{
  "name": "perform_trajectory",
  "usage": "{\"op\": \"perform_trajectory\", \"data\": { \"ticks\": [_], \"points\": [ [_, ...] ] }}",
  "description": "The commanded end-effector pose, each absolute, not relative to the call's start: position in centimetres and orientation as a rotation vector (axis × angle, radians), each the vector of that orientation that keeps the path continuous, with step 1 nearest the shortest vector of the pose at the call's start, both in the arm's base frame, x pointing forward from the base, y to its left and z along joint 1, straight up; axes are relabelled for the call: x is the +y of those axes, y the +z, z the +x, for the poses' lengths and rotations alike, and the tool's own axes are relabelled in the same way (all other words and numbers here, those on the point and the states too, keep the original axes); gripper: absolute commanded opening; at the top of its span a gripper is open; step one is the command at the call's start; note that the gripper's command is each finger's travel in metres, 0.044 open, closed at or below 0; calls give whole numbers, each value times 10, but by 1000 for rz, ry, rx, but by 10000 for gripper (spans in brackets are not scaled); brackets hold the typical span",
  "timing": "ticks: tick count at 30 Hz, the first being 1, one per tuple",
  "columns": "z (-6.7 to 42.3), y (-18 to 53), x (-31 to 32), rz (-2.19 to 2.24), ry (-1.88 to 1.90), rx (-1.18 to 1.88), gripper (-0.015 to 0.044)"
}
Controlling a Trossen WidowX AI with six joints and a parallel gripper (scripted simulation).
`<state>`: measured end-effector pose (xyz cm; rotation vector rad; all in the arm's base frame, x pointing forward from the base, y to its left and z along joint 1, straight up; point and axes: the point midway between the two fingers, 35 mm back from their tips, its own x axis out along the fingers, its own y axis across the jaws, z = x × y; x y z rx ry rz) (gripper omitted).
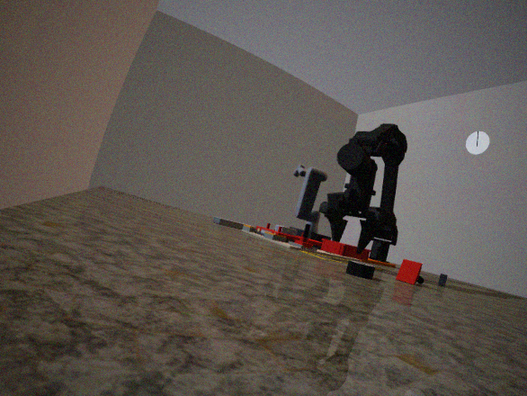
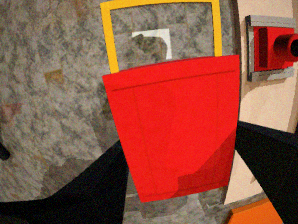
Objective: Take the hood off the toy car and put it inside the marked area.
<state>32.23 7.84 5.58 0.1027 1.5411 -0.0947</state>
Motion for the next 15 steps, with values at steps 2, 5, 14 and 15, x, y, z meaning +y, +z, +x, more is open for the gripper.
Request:
{"op": "perform_trajectory", "data": {
  "ticks": [2,5,14,15],
  "points": [
    [322,53,78,103,-98,1541,0],
    [322,52,78,103,-98,1541,0],
    [322,47,78,103,-98,1541,0],
    [322,47,78,103,-98,1541,0]
  ]
}}
